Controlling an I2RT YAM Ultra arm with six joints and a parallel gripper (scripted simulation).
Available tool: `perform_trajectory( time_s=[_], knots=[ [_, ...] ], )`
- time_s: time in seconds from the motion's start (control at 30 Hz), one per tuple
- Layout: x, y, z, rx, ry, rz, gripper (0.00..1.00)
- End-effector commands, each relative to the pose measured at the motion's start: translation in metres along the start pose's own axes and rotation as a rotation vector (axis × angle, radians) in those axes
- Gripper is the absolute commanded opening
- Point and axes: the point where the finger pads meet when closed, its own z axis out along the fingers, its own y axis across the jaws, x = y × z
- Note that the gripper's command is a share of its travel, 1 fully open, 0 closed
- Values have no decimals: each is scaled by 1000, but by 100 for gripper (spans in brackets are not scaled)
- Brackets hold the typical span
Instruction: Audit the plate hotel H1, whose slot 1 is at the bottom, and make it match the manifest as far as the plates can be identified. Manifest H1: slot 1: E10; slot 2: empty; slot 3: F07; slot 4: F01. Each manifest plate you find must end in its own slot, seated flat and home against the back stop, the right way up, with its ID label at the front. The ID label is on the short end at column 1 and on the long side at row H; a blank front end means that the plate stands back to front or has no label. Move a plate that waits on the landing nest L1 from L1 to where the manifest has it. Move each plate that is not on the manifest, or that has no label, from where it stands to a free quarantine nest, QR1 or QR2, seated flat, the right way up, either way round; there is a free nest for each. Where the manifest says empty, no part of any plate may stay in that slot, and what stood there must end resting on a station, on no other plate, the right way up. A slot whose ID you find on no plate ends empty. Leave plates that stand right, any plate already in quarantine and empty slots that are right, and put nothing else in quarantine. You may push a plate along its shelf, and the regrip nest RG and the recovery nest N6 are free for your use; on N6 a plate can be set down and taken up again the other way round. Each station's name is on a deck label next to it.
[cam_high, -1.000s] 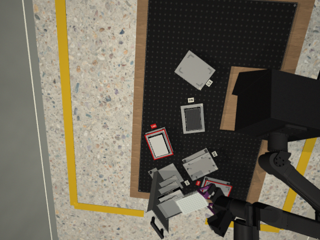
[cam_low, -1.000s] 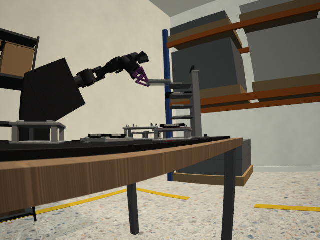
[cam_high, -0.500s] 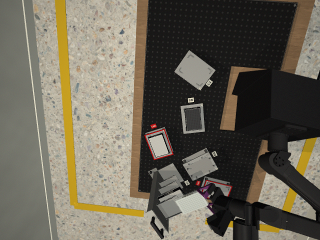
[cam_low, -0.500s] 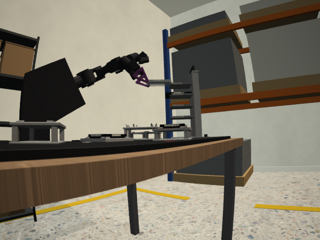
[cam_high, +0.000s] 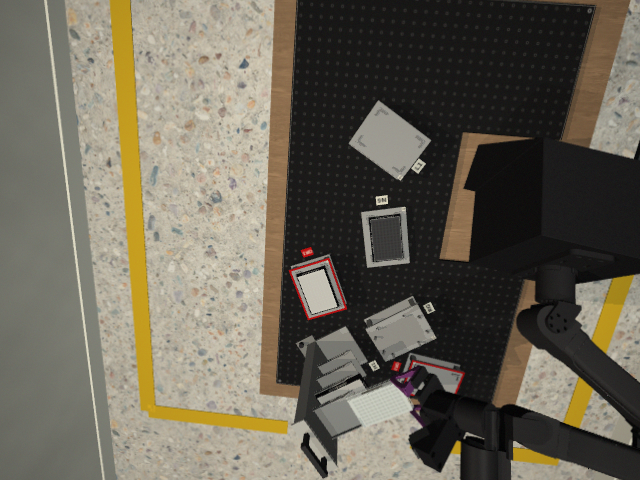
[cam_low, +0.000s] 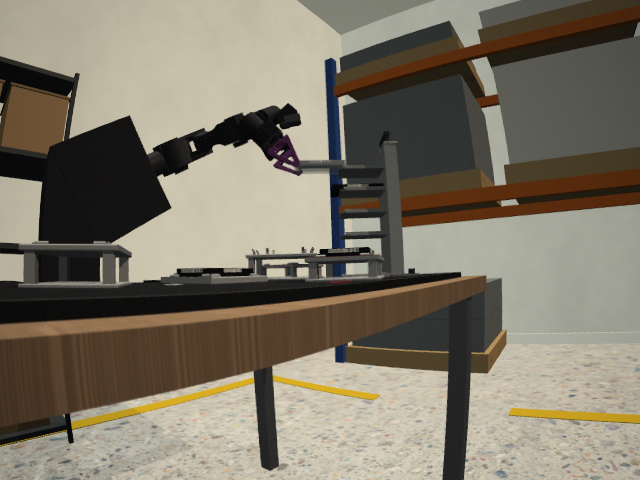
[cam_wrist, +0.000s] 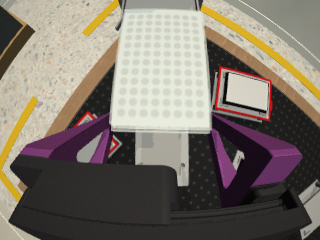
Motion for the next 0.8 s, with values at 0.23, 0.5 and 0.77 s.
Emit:
perform_trajectory(
  time_s=[0.23, 0.5, 0.77],
  knots=[
    [-12, 2, 4, 9, -30, -21, 86],
    [-14, 2, 8, 9, -30, -21, 86],
    [-17, 2, 12, 9, -30, -21, 86]
  ],
)
